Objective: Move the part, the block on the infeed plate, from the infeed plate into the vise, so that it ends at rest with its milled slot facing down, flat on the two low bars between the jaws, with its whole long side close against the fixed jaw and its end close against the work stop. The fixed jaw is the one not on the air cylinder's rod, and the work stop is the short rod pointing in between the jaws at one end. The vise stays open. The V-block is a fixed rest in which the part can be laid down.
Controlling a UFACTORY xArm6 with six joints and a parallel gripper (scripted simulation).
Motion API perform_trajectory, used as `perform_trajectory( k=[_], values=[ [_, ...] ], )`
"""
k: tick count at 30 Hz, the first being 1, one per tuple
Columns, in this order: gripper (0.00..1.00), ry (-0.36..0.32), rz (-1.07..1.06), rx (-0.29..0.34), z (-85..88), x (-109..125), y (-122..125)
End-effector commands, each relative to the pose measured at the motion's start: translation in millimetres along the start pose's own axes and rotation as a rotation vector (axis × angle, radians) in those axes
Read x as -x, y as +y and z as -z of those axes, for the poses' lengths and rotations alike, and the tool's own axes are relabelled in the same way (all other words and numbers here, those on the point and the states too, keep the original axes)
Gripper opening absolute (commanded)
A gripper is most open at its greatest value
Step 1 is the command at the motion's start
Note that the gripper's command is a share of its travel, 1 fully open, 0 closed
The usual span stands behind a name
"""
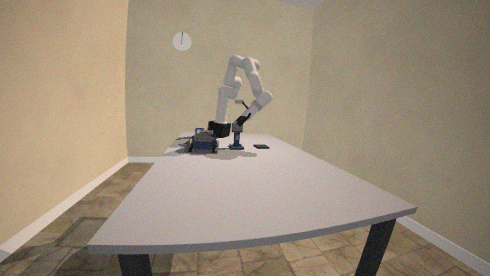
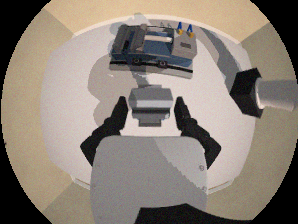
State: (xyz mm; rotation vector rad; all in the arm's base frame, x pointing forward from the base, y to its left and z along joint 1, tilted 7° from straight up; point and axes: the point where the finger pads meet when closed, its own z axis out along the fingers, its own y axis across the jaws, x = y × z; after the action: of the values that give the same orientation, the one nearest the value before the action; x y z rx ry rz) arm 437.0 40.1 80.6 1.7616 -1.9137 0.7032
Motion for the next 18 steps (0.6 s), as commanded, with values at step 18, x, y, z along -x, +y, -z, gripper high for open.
perform_trajectory(
  k=[18],
  values=[
    [0.89,-0.019,-0.002,-0.002,-1.4,1.9,0.1]
  ],
)
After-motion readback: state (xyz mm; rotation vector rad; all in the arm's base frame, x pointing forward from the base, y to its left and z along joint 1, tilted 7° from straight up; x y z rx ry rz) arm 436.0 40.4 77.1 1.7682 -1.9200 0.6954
